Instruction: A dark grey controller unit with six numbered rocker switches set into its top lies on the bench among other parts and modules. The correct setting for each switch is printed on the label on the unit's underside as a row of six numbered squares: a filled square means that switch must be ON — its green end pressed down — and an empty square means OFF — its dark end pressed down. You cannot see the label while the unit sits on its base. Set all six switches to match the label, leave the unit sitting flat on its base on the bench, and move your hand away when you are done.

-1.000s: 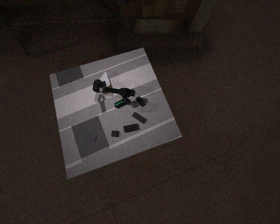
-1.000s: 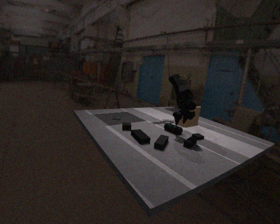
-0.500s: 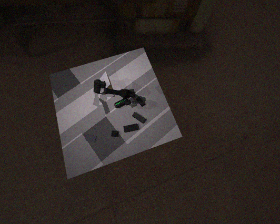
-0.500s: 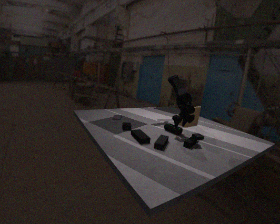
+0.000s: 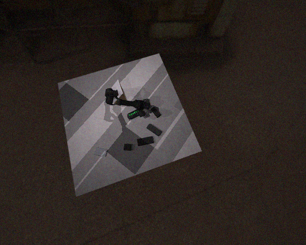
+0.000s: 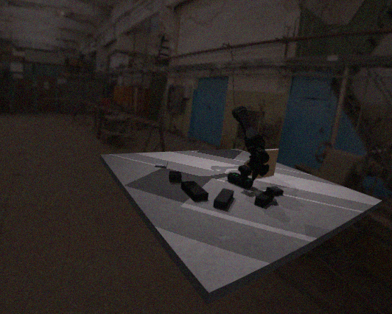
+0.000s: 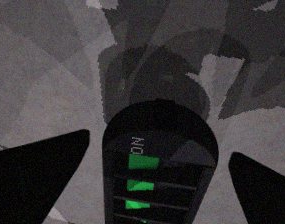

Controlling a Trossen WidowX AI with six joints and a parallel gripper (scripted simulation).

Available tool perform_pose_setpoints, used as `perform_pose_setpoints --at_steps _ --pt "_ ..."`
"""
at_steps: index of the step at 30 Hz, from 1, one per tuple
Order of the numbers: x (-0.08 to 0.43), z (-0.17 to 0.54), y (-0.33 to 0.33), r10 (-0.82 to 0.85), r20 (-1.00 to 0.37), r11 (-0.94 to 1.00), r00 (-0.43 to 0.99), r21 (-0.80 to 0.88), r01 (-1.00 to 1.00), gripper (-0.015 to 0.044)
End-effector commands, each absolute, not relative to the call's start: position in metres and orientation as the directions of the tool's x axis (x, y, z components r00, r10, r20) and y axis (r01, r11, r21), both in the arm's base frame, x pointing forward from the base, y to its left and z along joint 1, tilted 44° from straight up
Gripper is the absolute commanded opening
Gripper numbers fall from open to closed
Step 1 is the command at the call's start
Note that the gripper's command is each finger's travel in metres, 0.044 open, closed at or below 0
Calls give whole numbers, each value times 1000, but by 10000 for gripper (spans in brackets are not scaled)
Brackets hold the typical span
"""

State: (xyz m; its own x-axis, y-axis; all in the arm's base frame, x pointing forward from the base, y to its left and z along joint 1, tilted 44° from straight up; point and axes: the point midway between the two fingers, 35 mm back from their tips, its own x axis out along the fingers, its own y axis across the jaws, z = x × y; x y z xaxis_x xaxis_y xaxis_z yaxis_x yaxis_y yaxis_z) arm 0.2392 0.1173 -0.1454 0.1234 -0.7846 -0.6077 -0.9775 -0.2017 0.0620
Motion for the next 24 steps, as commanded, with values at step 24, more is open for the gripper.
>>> perform_pose_setpoints --at_steps 24 --pt "239 -142 117 -786 -605 -207 127 63 -976 336"
